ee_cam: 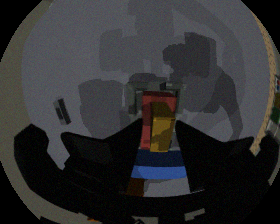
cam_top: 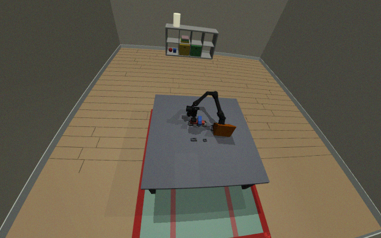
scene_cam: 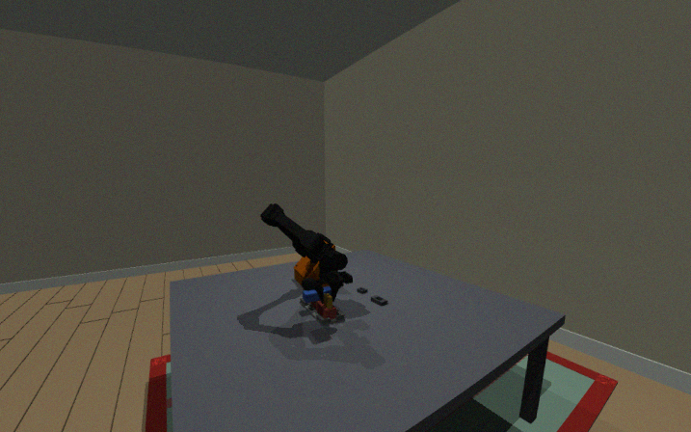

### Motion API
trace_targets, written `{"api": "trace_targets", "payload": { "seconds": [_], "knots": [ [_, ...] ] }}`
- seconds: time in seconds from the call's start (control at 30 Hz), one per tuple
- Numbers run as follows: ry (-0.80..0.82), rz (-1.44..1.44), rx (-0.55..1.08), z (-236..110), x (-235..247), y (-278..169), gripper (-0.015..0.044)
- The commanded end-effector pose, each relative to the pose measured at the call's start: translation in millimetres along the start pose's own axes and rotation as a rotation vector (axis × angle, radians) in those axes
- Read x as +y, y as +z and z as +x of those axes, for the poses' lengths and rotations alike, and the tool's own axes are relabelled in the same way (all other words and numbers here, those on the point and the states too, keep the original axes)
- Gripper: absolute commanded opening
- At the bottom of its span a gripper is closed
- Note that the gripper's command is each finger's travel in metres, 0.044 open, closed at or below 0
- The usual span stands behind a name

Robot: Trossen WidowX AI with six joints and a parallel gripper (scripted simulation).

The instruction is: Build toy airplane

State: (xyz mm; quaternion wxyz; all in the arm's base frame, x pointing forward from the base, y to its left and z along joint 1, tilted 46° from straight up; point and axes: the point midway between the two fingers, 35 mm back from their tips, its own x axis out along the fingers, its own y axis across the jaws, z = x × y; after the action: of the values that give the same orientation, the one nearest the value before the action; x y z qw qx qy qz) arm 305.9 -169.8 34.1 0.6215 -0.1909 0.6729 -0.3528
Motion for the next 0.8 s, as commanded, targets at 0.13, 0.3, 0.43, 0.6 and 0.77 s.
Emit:
{"api": "trace_targets", "payload": {
  "seconds": [0.13,0.3,0.43,0.6,0.77],
  "knots": [
    [-0.001,0.001,0.000,-0.1,-0.3,0.0,0.0260],
    [0.004,-0.002,0.001,-44.8,1.9,3.7,0.0260],
    [0.000,-0.005,0.002,-91.1,0.9,0.4,0.0260],
    [0.000,-0.005,0.002,-91.1,3.8,3.4,0.0260],
    [0.000,-0.005,0.002,-91.1,3.8,3.4,0.0260]
  ]
}}
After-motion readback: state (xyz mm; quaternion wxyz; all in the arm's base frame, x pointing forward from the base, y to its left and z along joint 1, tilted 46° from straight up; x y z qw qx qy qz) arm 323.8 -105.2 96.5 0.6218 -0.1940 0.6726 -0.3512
